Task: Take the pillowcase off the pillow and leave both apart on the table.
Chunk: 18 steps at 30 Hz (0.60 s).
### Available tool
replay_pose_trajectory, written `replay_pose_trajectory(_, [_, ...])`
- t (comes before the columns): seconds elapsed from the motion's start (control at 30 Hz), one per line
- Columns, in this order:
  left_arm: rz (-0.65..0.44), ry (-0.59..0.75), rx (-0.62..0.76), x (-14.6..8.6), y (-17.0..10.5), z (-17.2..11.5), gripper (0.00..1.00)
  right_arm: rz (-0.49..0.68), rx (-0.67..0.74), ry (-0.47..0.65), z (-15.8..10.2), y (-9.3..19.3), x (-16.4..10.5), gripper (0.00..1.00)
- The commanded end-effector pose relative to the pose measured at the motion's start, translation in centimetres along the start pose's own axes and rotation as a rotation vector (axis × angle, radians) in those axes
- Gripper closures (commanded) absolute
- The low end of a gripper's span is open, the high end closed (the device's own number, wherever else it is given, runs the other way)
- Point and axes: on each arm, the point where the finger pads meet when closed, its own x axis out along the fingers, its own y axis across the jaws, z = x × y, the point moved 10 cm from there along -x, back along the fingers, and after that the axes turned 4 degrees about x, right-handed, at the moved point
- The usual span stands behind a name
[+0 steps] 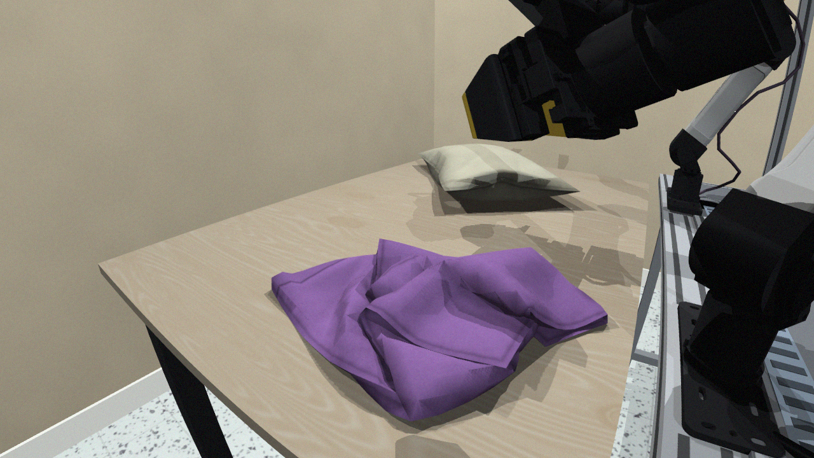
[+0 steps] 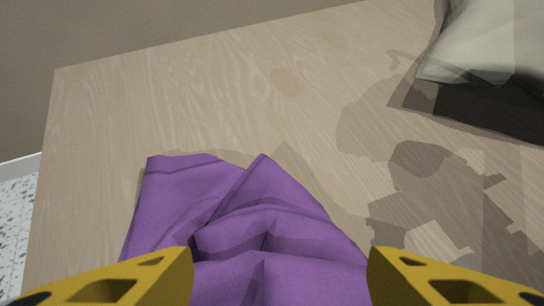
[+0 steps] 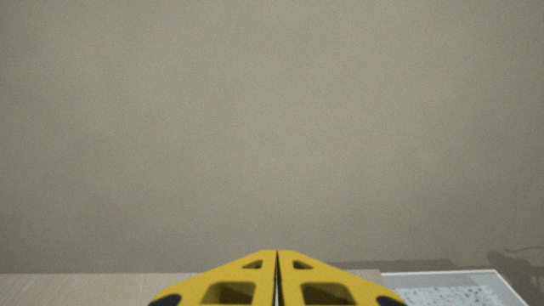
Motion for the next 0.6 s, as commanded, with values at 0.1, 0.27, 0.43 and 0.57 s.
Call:
replay_pose_trajectory(0.1, [-0.019, 0.009, -0.026, -0.1, -0.3, 0.0, 0.40, 0.022, -0.010, 0.020, -0.1, 0.3, 0.2, 0.97])
replay_pose_trajectory(0.27, [-0.031, 0.015, -0.042, 0.2, -0.4, -0.5, 0.40, 0.022, -0.010, 0.020, -0.1, 0.3, 0.2, 0.97])
replay_pose_trajectory(0.43, [0.080, 0.013, 0.067, 0.1, 1.3, 3.5, 0.40, 0.022, -0.010, 0.019, -0.1, 0.4, 0.2, 0.97])
replay_pose_trajectory(0.57, [0.147, 0.005, 0.093, 0.8, 1.9, 6.3, 0.40, 0.022, -0.010, 0.018, -0.1, 0.4, 0.2, 0.97])
